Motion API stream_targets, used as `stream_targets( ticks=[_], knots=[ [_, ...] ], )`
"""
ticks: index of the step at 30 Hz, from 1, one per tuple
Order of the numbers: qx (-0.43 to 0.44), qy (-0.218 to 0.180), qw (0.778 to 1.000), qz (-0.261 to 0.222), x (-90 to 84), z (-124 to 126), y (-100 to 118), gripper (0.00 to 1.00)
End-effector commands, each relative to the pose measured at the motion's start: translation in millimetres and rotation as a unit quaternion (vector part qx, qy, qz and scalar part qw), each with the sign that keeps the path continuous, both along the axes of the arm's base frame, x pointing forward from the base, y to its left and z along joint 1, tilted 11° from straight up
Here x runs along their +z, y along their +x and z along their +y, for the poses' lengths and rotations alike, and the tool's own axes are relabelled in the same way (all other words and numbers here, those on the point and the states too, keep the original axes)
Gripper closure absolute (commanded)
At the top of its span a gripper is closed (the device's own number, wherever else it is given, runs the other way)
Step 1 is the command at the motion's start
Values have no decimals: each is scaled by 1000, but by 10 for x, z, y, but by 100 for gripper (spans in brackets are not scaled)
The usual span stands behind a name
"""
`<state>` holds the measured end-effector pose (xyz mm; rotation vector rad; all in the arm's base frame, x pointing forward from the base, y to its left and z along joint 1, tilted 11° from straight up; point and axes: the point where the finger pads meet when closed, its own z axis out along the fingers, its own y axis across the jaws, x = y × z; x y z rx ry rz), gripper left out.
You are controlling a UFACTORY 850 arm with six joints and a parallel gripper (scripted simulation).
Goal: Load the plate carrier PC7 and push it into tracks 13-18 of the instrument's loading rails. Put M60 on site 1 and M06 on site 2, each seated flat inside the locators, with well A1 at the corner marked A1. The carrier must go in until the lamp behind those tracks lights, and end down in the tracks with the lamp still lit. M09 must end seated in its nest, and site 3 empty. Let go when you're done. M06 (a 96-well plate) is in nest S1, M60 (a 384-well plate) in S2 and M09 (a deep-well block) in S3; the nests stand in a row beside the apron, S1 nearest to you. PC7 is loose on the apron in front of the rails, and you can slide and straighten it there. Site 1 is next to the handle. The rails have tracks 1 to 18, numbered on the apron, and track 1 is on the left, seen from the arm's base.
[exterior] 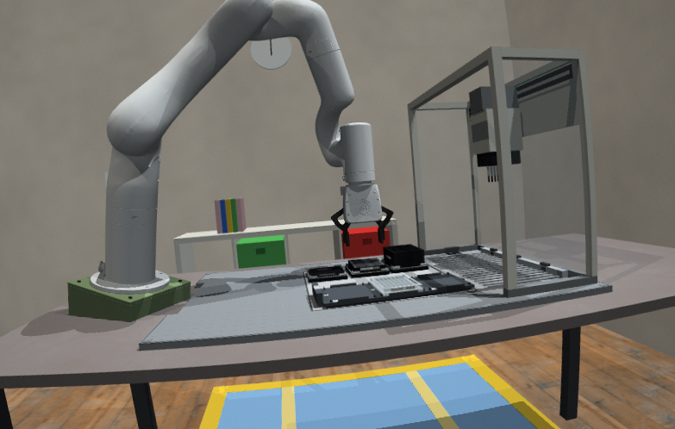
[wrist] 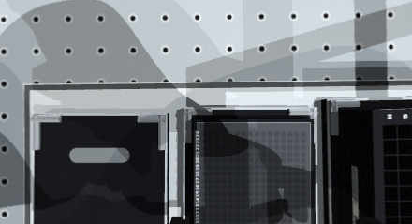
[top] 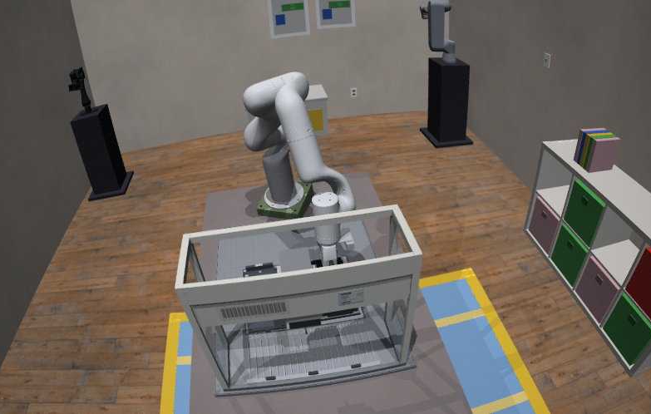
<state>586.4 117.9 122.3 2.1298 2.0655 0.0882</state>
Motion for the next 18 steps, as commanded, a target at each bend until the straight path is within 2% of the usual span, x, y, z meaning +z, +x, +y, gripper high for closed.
stream_targets(
  ticks=[1, 18],
  knots=[
    [0, 0, 1000, -1, -89, -6, 24, 0],
    [0, 0, 1000, -1, -335, -26, 65, 0]
  ],
)
